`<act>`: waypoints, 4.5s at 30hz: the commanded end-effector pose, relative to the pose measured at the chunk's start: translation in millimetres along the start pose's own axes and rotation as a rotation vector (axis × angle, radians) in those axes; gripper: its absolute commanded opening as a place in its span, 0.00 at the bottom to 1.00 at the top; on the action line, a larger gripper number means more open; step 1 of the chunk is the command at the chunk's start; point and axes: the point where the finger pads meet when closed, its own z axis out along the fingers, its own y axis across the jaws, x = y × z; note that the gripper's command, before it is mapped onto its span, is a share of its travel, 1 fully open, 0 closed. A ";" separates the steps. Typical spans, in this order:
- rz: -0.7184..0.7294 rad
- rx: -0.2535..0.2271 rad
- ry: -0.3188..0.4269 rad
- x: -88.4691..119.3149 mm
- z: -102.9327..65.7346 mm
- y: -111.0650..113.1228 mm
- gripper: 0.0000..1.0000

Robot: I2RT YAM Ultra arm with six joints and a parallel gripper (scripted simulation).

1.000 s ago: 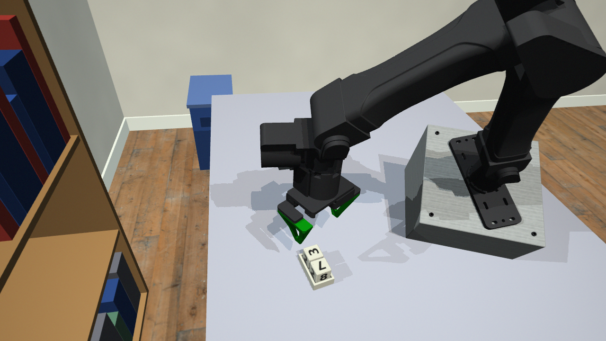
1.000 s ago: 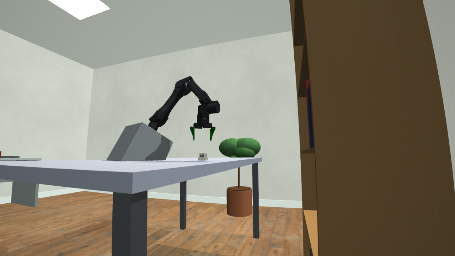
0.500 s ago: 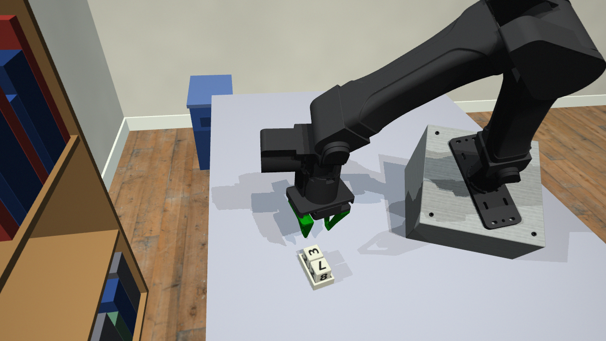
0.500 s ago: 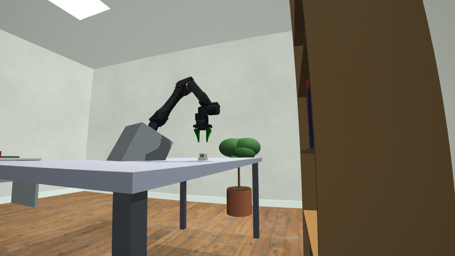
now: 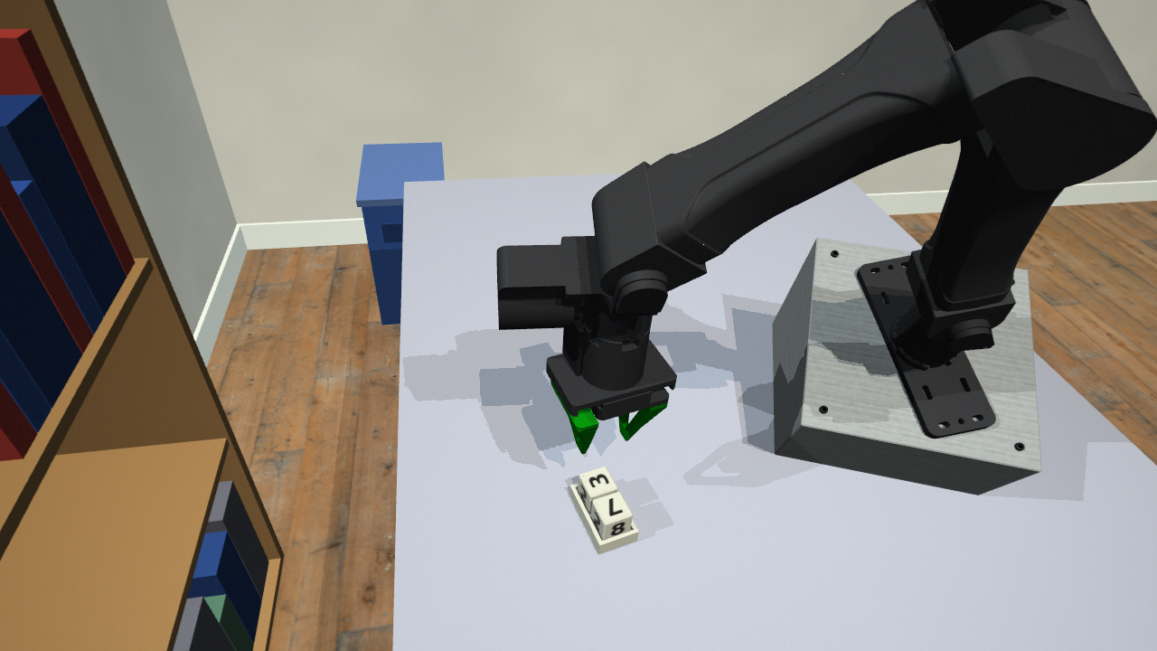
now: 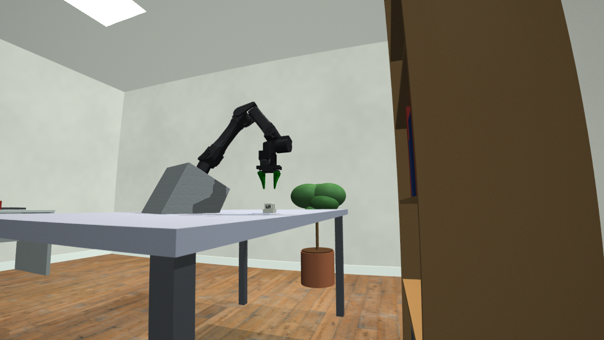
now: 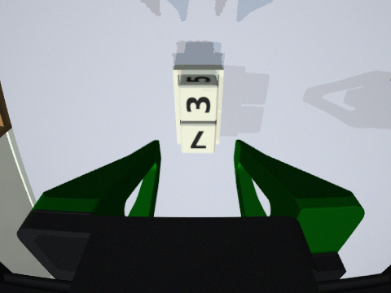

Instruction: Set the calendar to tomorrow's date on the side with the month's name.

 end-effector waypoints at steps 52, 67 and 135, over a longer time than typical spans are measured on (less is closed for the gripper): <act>-0.001 -0.007 -0.008 -1.4 28.5 1.8 0.47; 0.000 -0.007 -0.008 -1.4 46.4 1.9 0.47; 0.000 -0.007 -0.008 -3.2 50.2 1.0 0.47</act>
